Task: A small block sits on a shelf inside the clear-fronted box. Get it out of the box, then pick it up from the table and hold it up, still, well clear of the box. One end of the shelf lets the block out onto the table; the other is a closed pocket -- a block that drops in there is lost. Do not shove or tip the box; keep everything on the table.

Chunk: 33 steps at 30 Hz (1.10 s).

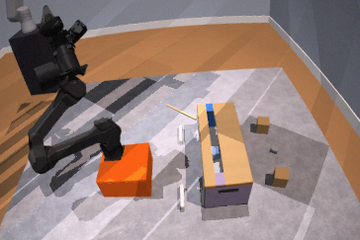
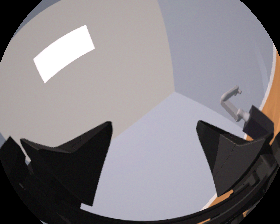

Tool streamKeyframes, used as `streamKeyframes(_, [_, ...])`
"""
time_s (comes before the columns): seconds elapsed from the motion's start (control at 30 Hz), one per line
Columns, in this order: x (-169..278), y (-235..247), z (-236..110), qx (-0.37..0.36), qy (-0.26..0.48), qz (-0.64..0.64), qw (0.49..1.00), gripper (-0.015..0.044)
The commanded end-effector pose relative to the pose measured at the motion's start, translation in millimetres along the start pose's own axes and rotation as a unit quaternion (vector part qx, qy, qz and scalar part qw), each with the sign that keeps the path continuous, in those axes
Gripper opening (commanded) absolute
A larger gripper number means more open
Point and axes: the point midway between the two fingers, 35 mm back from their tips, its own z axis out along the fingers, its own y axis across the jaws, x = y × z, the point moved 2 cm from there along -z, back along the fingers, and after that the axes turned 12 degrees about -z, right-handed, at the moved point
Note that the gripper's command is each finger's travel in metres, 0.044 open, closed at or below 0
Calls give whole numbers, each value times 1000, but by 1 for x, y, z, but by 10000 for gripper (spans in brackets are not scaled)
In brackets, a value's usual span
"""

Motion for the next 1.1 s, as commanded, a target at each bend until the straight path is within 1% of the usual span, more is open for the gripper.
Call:
streamKeyframes(0.0, [-3,-1,1,1,-5,-4,1000,400])
streamKeyframes(0.07, [-23,-6,6,14,-42,-40,998,400])
streamKeyframes(0.17, [-70,-21,13,57,-121,-122,984,400])
streamKeyframes(0.27, [-116,-37,12,118,-190,-202,953,400])
streamKeyframes(0.33, [-148,-49,6,164,-234,-250,925,400])
streamKeyframes(0.47, [-180,-62,-5,220,-273,-296,889,400])
streamKeyframes(0.57, [-209,-75,-18,287,-298,-344,843,400])
streamKeyframes(0.67, [-240,-90,-37,368,-313,-390,783,400])
streamKeyframes(0.8, [-281,-112,-73,499,-307,-441,680,400])
streamKeyframes(0.93, [-307,-127,-107,601,-274,-463,591,400])
streamKeyframes(1.07, [-326,-141,-144,696,-218,-465,501,400])
